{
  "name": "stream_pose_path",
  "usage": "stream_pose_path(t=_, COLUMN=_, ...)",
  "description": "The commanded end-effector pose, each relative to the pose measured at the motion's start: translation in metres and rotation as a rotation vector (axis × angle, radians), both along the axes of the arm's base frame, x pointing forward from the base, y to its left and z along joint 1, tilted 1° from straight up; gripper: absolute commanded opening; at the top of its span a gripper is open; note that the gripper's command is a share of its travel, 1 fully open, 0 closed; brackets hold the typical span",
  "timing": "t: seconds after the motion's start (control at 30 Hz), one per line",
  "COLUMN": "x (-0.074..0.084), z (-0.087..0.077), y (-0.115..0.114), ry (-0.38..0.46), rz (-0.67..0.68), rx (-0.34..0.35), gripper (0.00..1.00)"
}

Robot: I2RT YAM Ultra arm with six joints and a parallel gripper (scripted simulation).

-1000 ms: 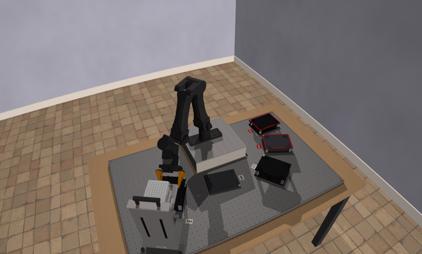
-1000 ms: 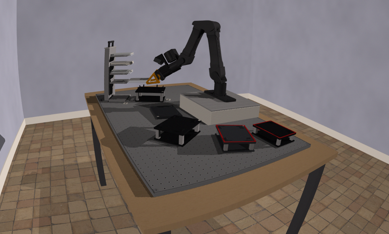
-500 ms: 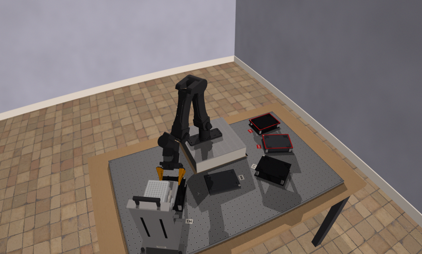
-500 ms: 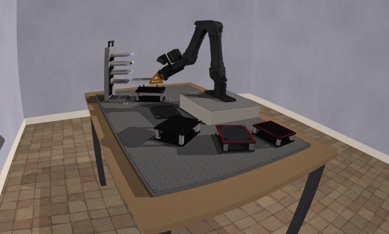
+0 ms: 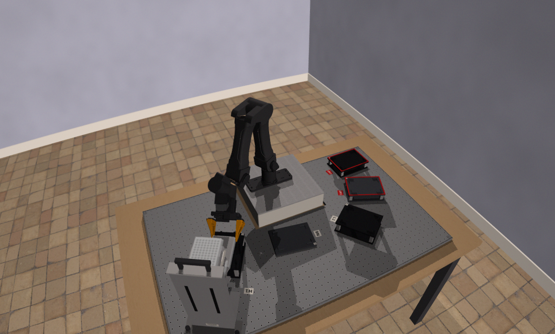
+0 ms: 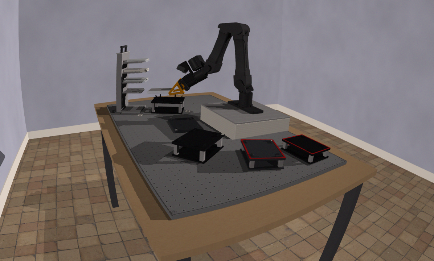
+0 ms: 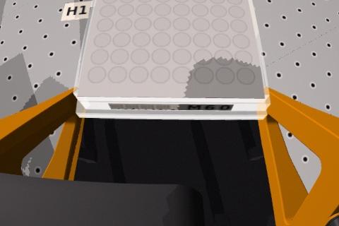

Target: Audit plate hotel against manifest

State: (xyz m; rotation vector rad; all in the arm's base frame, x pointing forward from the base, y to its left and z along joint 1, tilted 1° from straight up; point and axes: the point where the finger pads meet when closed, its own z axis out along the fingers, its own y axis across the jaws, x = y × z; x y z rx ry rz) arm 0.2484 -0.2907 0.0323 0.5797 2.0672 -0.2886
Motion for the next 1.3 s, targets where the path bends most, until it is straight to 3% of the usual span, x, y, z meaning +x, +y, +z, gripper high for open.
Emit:
stream_pose_path(t=0.0, x=0.0, z=0.019, y=-0.004, ry=-0.038, rz=0.012, rx=-0.06, gripper=0.86)
stream_pose_path(t=0.5, x=-0.015, z=0.011, y=0.007, ry=-0.033, rz=0.012, rx=-0.053, gripper=0.86)
stream_pose_path(t=0.53, x=-0.01, z=0.025, y=-0.005, ry=-0.051, rz=0.012, rx=-0.092, gripper=0.86)
stream_pose_path(t=0.6, x=-0.019, z=0.01, y=0.009, ry=-0.033, rz=0.012, rx=-0.053, gripper=0.86)
stream_pose_path(t=1.0, x=-0.032, z=0.006, y=0.017, ry=-0.032, rz=0.012, rx=-0.053, gripper=0.86)
stream_pose_path(t=1.07, x=-0.032, z=0.006, y=0.017, ry=-0.032, rz=0.012, rx=-0.053, gripper=0.86)
stream_pose_path(t=1.1, x=-0.027, z=0.019, y=0.004, ry=-0.048, rz=0.012, rx=-0.092, gripper=0.86)
stream_pose_path(t=1.27, x=-0.027, z=0.016, y=0.009, ry=-0.045, rz=0.02, rx=-0.084, gripper=0.86)
